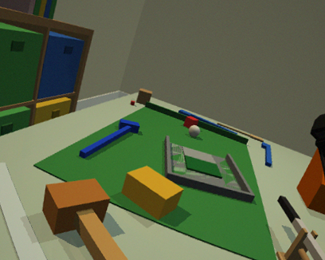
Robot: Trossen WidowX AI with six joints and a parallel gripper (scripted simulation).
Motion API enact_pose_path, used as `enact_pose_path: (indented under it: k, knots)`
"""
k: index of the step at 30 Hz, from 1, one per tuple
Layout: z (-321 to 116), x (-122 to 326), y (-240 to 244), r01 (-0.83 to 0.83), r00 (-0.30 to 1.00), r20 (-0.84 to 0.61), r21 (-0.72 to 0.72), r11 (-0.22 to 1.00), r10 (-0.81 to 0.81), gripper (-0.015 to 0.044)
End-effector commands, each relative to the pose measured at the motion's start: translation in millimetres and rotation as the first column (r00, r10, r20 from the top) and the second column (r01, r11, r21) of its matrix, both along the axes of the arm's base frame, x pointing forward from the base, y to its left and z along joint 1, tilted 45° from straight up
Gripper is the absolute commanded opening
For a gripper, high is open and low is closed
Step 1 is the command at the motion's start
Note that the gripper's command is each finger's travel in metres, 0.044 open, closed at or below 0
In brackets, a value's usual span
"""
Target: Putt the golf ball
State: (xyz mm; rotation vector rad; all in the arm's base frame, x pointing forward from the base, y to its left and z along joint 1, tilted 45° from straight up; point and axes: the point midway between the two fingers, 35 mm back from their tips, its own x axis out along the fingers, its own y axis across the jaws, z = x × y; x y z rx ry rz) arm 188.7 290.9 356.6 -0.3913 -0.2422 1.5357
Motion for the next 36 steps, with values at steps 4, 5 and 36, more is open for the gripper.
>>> enact_pose_path:
  k: [4,5,36]
  knots:
    - [-106.9,5.6,-32.4,-0.082,0.994,-0.091,-0.314,0.946,0.056,0.0440]
    - [-118.8,2.7,-38.8,-0.105,0.991,-0.113,-0.345,0.933,0.070,0.0440]
    - [-186.4,-17.2,-30.9,-0.198,0.971,-0.203,-0.412,0.889,0.122,0.0440]
